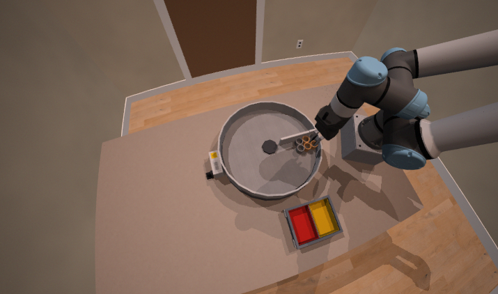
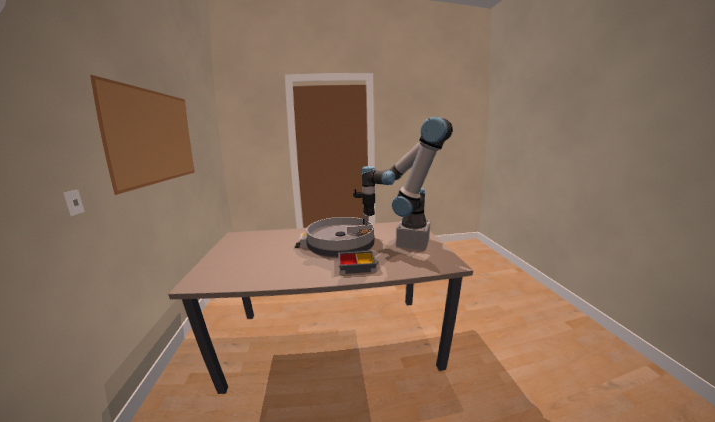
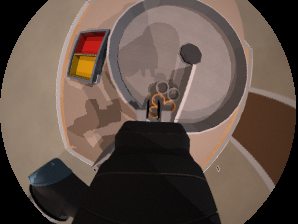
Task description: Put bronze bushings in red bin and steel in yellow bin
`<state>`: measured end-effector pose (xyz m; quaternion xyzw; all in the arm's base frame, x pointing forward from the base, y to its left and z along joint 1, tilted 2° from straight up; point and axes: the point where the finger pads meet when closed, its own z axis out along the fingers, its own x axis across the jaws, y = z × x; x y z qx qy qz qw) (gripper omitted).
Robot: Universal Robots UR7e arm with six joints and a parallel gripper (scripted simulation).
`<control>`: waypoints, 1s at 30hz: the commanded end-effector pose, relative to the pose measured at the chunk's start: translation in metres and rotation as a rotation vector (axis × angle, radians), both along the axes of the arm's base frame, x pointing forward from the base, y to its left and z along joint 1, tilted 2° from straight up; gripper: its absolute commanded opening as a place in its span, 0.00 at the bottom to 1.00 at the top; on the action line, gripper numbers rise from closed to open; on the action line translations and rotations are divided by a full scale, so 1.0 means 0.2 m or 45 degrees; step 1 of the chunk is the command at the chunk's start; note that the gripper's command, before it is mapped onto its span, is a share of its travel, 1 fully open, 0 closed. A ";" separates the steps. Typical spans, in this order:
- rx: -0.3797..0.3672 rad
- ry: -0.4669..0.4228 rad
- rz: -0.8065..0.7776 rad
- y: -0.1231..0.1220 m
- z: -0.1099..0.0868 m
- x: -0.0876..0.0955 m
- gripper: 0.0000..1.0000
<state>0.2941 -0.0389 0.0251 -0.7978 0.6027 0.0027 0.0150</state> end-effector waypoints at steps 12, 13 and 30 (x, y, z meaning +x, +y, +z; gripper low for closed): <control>-0.001 -0.001 0.000 0.00 0.00 0.00 0.40; -0.001 -0.001 0.000 0.00 0.00 0.00 0.40; -0.001 -0.001 0.000 0.00 0.00 0.00 0.40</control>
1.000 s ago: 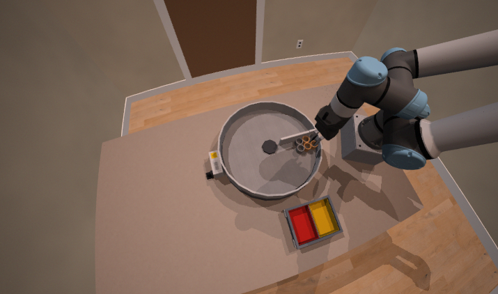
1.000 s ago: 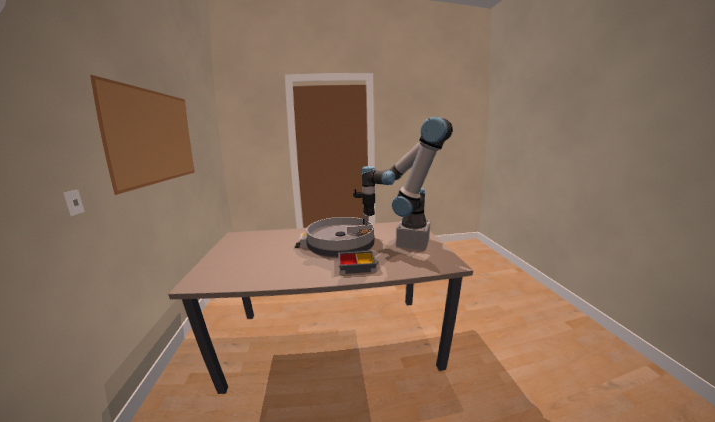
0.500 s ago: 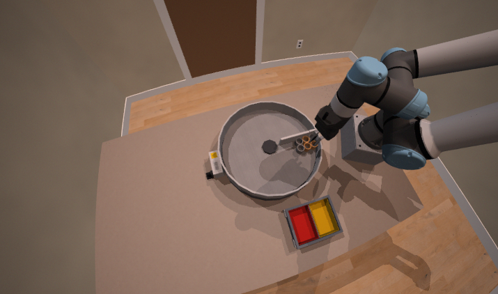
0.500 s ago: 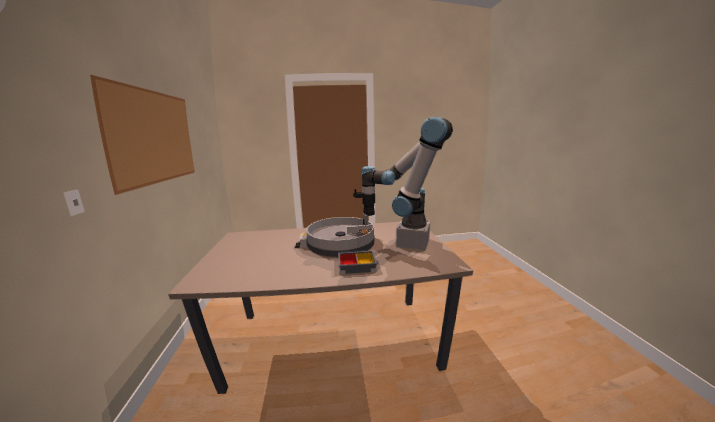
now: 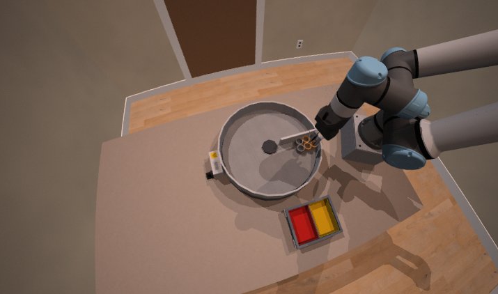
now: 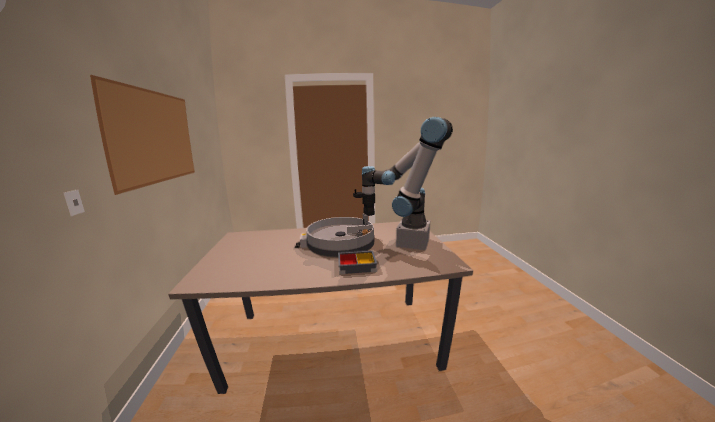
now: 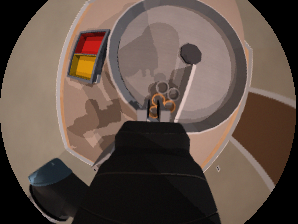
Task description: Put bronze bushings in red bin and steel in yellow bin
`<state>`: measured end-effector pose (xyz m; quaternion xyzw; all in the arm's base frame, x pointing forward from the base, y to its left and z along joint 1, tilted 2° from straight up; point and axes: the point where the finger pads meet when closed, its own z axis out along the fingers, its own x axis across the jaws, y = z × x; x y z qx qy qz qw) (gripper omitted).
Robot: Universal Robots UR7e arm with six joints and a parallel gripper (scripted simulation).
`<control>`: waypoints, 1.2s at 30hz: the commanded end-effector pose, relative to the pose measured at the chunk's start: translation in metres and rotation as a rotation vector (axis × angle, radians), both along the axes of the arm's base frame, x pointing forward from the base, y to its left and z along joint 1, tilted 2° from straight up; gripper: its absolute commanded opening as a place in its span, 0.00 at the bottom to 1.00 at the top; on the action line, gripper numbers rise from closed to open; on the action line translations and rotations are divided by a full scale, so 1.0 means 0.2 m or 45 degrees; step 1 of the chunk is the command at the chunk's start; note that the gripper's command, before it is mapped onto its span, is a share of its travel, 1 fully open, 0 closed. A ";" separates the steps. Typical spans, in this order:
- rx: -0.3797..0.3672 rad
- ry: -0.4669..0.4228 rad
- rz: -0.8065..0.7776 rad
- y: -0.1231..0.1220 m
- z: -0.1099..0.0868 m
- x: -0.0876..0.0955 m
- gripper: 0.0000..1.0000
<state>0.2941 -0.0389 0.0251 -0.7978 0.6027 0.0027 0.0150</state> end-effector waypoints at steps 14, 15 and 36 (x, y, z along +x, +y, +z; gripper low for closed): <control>-0.001 -0.001 0.000 0.00 0.00 0.00 0.40; -0.001 -0.001 0.000 0.00 0.00 0.00 0.40; -0.001 -0.001 -0.001 0.00 -0.12 0.00 0.40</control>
